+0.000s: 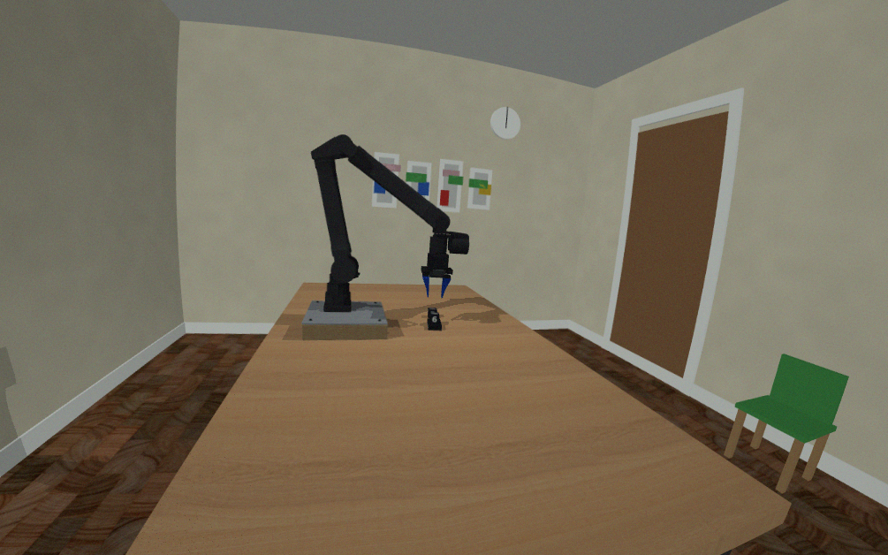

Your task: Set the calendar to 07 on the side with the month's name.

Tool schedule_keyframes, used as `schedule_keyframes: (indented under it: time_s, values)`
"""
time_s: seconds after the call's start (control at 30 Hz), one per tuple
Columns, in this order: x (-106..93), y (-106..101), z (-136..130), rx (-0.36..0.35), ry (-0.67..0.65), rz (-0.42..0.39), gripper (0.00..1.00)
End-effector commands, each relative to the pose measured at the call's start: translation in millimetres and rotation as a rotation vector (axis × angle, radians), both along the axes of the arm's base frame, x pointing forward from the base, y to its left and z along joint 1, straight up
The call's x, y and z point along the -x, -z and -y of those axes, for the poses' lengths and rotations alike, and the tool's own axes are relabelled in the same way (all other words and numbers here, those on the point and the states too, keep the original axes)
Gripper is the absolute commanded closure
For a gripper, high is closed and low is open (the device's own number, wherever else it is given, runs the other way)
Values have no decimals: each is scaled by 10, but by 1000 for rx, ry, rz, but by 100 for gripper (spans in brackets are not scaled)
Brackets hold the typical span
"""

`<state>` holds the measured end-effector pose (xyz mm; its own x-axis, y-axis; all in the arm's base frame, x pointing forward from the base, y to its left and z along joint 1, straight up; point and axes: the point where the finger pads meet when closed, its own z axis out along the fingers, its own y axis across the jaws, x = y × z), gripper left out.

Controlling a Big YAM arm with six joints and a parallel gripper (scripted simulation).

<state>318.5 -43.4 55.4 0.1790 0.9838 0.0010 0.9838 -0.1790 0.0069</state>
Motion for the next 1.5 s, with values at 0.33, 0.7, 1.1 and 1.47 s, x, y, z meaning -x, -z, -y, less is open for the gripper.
schedule_keyframes:
  time_s: [0.33,0.7,1.1,1.47]
  values:
    - [-54,152,26,6,5,8,53]
    - [-55,301,32,6,5,8,53]
    - [-139,352,49,10,5,34,53]
    - [-95,444,45,8,5,20,53]
